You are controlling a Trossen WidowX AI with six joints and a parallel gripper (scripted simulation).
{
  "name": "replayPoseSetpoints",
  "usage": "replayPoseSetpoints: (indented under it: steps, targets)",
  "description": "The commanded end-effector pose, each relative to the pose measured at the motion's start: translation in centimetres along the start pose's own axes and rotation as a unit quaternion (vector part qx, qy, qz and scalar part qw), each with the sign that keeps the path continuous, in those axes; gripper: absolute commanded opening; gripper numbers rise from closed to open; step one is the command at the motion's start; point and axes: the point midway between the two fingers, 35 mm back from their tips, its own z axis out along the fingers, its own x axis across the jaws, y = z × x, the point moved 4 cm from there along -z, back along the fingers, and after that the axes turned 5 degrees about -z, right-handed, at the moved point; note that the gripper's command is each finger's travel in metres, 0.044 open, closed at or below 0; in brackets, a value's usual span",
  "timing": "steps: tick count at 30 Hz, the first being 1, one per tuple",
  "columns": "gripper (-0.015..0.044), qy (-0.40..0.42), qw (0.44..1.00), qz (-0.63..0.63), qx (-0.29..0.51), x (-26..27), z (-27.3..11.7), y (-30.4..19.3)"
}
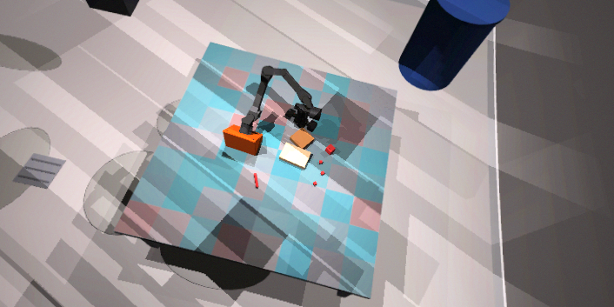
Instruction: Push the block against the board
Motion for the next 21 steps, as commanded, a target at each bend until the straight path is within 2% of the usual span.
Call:
replayPoseSetpoints:
  steps: [1, 11, 21]
  targets:
    - [0.0000, 0.000, 0.998, 0.067, 0.004, -1.0, 0.1, -0.2]
    - [0.0000, -0.003, 0.972, 0.234, 0.005, -3.4, 0.0, -0.5]
    - [0.0000, -0.002, 0.917, 0.398, 0.004, -5.8, 0.1, -0.7]
